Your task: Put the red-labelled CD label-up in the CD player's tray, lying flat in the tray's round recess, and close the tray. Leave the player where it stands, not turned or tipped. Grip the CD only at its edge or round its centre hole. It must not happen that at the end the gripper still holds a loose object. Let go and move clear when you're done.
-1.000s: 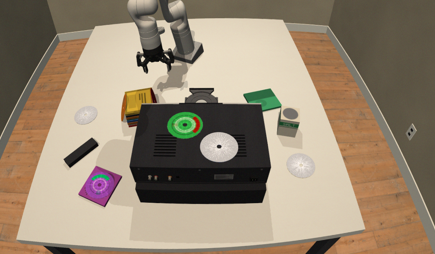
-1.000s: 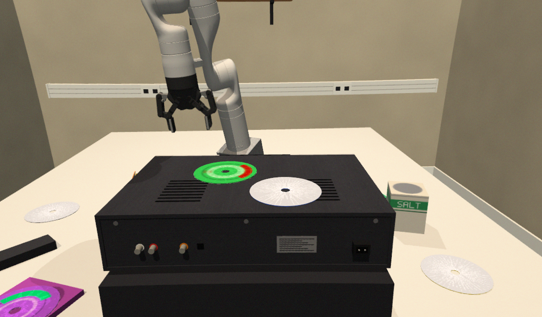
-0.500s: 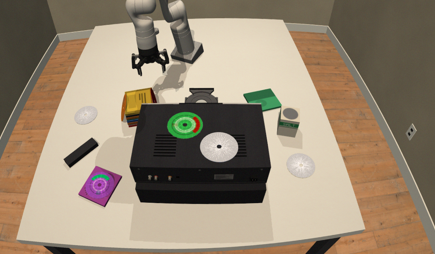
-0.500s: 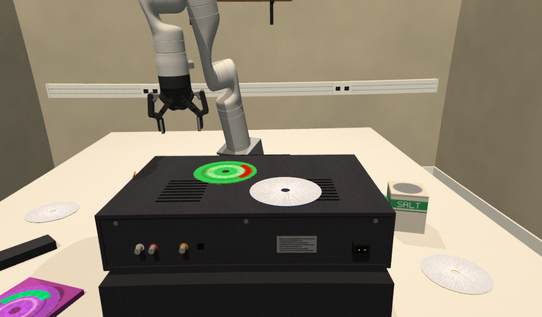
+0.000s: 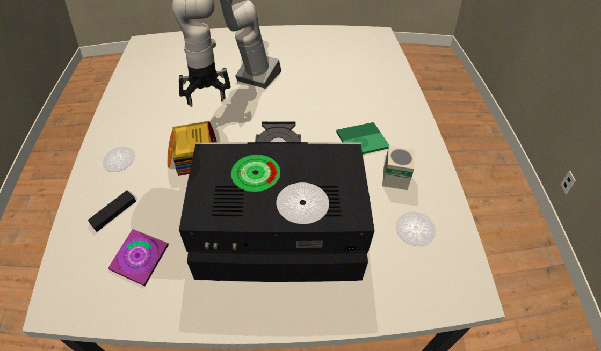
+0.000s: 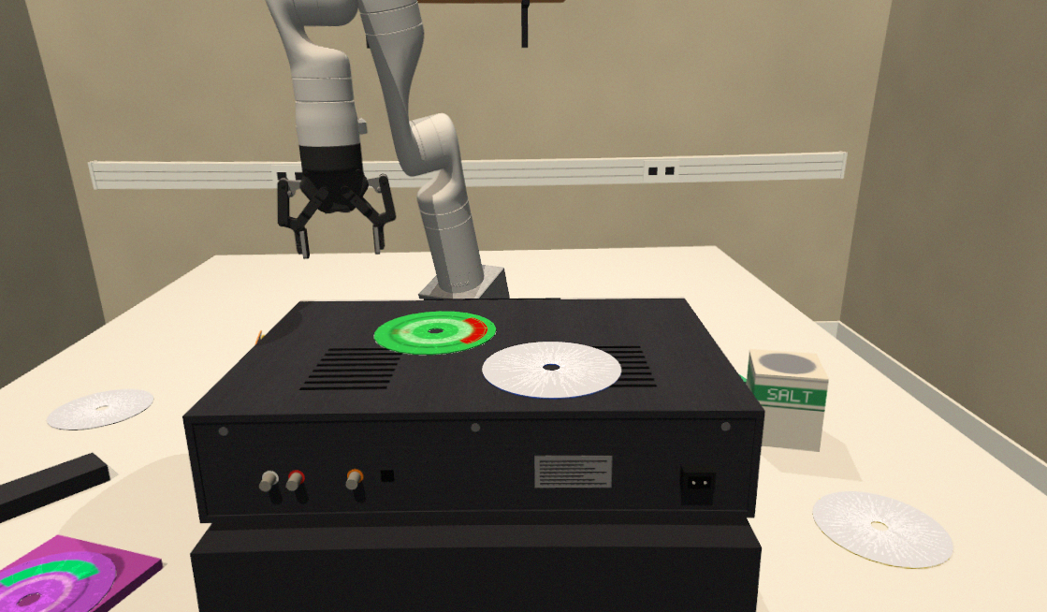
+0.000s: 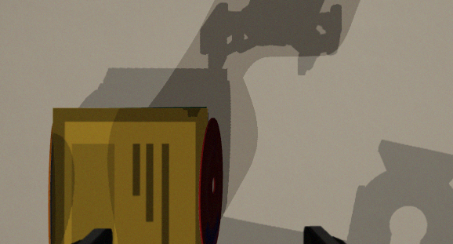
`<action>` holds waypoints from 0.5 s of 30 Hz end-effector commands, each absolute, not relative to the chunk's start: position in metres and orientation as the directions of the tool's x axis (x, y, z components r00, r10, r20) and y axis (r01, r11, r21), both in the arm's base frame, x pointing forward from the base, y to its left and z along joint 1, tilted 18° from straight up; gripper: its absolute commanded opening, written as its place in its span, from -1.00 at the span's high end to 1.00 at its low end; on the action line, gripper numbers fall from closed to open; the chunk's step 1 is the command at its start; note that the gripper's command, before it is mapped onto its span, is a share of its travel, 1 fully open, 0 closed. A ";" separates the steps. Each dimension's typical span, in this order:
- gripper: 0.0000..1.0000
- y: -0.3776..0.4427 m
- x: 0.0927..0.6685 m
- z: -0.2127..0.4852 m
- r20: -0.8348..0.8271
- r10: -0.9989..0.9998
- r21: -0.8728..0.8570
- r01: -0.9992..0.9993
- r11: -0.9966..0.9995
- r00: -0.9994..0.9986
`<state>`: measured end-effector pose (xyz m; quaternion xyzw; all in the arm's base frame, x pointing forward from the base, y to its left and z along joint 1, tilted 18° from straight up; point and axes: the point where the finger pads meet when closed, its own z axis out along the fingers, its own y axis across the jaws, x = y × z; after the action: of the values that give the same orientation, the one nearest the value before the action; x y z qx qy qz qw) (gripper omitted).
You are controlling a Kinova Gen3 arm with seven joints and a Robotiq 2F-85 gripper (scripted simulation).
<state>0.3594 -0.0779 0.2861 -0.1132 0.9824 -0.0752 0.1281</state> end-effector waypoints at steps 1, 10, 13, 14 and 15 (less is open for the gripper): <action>-1.00 -0.082 0.360 0.287 -0.241 -0.250 -0.185 -0.208 0.960 -0.938; -1.00 -0.083 0.361 0.288 -0.242 -0.257 -0.190 -0.214 0.958 -0.936; -1.00 -0.083 0.361 0.288 -0.242 -0.257 -0.190 -0.214 0.958 -0.936; -1.00 -0.083 0.361 0.288 -0.242 -0.257 -0.190 -0.214 0.958 -0.936; -1.00 -0.083 0.361 0.288 -0.242 -0.257 -0.190 -0.214 0.958 -0.936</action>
<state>0.3603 -0.0798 0.2867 -0.1182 0.9814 -0.0776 0.1301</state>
